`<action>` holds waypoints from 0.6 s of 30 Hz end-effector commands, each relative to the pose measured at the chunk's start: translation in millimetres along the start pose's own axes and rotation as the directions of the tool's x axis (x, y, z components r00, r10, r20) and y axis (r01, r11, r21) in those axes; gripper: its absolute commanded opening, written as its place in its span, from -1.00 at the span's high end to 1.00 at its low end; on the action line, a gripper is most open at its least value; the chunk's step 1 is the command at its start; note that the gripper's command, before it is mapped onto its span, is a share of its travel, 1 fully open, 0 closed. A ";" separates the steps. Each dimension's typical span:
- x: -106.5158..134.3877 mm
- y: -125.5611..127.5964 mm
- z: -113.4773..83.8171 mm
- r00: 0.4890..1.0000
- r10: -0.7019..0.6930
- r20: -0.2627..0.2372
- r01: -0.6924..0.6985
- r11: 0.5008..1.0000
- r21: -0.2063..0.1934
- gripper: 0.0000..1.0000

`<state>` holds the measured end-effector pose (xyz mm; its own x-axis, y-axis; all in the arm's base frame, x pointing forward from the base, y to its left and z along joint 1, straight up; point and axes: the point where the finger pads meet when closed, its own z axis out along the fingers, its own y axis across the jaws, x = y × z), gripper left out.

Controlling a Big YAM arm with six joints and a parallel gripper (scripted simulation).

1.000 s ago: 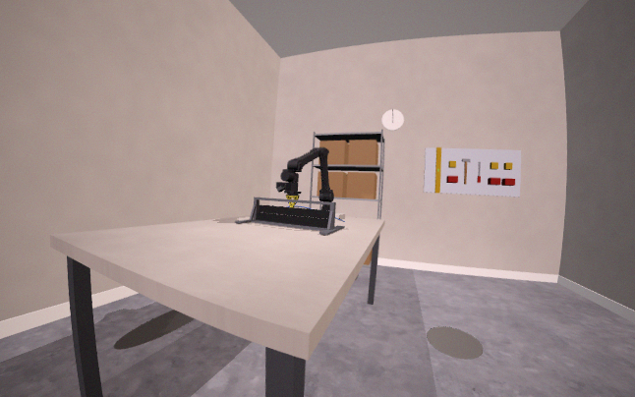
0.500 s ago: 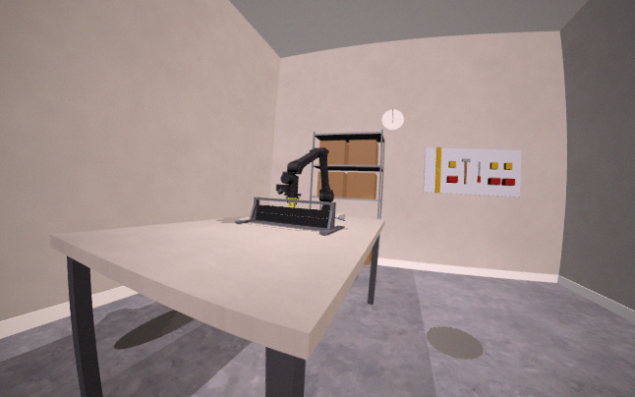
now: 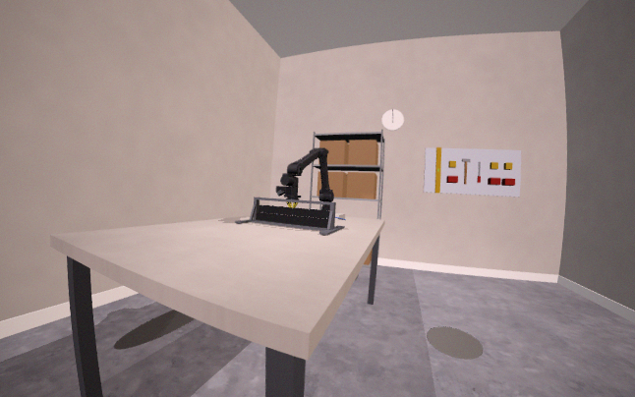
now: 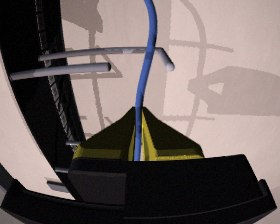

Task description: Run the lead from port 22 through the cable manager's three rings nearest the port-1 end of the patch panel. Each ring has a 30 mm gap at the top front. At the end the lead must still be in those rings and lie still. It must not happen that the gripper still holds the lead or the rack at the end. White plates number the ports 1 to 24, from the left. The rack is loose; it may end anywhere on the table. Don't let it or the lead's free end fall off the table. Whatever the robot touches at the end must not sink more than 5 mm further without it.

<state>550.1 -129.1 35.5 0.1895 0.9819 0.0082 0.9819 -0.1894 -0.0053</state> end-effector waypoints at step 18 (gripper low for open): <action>-0.6 9.5 7.7 1.000 0.009 0.004 -0.009 1.000 -0.022 1.00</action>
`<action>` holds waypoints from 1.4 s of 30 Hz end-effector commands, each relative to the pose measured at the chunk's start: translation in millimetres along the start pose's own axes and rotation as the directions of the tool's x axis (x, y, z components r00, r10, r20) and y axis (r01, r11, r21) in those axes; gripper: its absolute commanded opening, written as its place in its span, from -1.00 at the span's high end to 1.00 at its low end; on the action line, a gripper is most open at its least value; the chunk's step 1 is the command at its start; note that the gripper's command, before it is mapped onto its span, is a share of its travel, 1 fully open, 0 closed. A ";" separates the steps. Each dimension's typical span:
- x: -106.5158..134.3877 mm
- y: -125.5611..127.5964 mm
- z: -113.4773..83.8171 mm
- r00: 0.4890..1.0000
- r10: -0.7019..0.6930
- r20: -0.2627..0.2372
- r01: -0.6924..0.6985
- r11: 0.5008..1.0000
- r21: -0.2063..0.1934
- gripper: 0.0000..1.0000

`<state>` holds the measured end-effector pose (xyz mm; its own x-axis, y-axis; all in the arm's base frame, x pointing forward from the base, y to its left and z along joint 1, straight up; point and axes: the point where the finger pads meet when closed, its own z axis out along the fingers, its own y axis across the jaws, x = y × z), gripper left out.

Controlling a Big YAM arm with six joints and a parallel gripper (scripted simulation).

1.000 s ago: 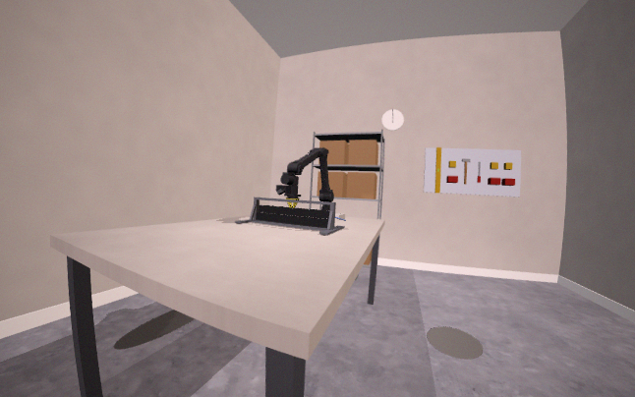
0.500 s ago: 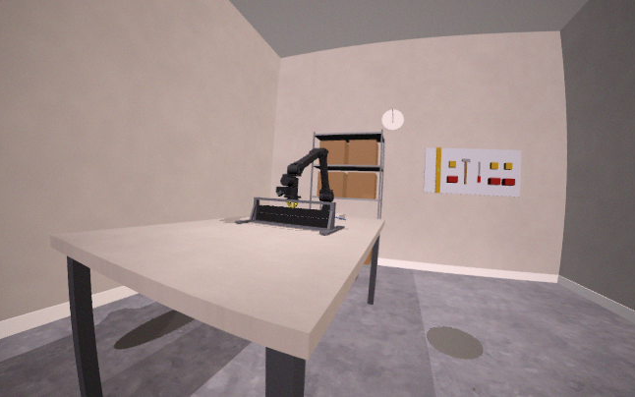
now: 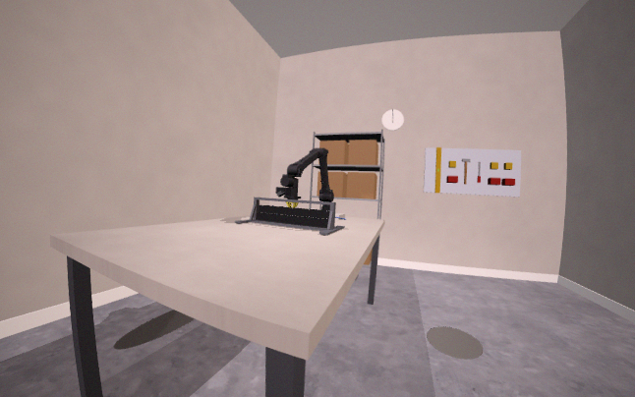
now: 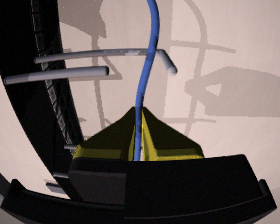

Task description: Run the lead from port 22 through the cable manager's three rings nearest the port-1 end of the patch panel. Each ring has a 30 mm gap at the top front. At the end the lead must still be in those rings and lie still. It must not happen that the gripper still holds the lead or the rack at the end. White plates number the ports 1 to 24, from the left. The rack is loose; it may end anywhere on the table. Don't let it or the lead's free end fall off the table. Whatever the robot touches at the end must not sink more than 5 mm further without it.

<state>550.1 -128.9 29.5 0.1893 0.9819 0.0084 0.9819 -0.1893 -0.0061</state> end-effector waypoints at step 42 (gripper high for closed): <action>-2.3 55.9 -14.8 1.000 0.010 0.005 -0.010 0.999 -0.045 1.00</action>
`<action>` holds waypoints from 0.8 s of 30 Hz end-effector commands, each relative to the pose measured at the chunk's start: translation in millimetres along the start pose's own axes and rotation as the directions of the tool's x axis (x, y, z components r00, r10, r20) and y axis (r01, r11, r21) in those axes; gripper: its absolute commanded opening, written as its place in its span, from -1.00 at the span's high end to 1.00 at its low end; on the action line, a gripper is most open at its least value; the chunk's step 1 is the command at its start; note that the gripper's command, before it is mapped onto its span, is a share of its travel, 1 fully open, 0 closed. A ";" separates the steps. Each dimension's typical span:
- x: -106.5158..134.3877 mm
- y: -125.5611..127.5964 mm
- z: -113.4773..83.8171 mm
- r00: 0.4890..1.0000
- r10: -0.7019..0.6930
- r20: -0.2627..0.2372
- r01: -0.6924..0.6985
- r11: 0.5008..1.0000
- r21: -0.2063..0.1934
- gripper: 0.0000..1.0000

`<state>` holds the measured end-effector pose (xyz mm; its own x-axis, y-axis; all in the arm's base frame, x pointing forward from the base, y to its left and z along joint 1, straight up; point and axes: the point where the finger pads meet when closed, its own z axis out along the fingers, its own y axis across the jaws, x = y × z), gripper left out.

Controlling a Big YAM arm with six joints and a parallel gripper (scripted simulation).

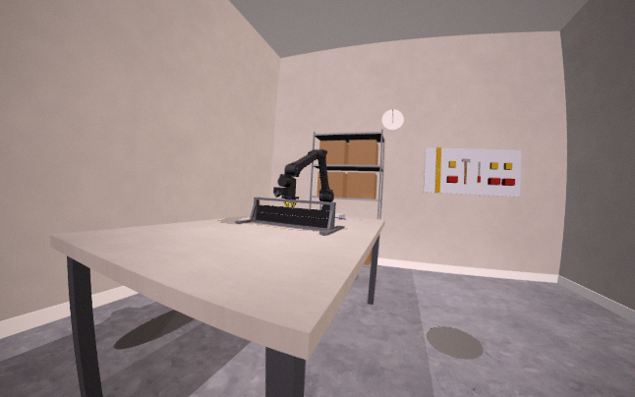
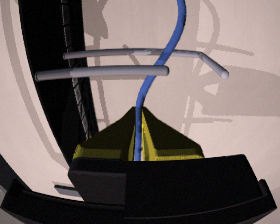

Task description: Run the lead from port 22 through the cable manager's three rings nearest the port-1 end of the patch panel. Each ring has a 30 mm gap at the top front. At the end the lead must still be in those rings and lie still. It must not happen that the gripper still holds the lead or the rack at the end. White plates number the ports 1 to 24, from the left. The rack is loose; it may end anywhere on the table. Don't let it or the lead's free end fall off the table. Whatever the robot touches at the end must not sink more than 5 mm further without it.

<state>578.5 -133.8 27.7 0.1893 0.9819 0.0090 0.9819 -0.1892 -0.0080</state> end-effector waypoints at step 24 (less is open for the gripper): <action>-3.3 33.6 -16.8 1.000 0.010 0.006 -0.010 0.999 -0.051 1.00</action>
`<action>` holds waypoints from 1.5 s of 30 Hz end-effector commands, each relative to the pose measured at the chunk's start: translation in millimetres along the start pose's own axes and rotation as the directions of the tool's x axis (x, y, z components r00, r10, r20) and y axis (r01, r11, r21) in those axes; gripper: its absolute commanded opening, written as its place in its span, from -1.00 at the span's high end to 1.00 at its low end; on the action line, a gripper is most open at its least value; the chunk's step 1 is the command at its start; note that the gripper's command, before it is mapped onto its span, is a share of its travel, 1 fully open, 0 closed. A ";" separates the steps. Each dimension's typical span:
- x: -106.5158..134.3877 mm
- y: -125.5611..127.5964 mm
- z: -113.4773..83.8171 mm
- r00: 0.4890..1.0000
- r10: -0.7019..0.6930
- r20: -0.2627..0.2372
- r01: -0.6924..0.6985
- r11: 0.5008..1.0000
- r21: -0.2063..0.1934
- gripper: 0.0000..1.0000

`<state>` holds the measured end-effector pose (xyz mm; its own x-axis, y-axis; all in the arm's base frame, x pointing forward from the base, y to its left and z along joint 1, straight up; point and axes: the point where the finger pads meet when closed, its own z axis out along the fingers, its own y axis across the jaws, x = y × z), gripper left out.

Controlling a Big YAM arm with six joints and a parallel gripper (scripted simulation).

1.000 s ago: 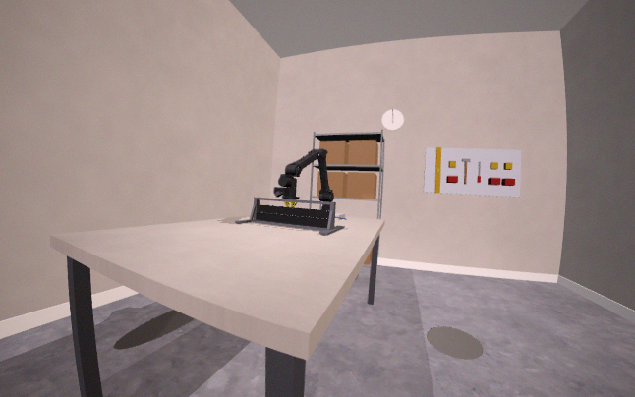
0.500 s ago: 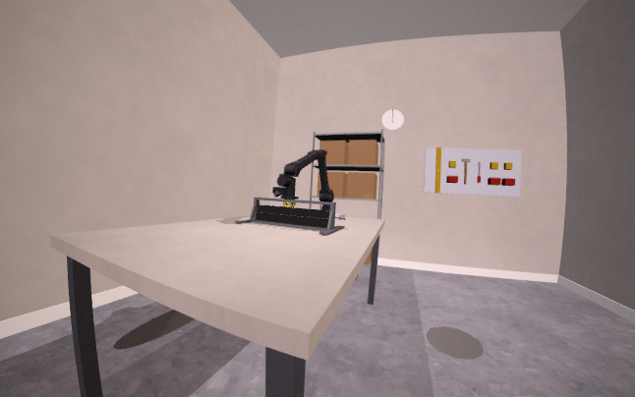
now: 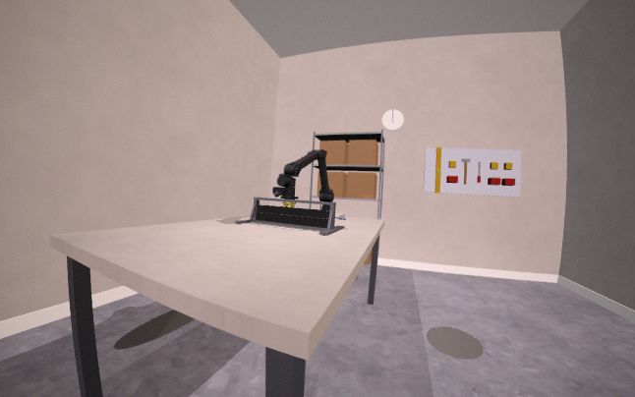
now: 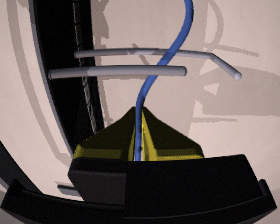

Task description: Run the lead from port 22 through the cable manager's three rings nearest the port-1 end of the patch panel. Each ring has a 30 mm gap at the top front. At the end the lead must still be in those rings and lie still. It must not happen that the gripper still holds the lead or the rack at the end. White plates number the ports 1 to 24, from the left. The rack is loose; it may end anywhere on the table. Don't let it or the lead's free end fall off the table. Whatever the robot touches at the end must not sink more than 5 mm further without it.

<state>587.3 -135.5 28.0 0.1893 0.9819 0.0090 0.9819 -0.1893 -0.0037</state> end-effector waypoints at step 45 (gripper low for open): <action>-3.3 24.2 -16.5 1.000 0.010 0.006 -0.010 0.999 -0.045 0.35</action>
<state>587.2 -135.7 27.4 0.1895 0.9818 0.0089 0.9819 -0.1895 -0.0046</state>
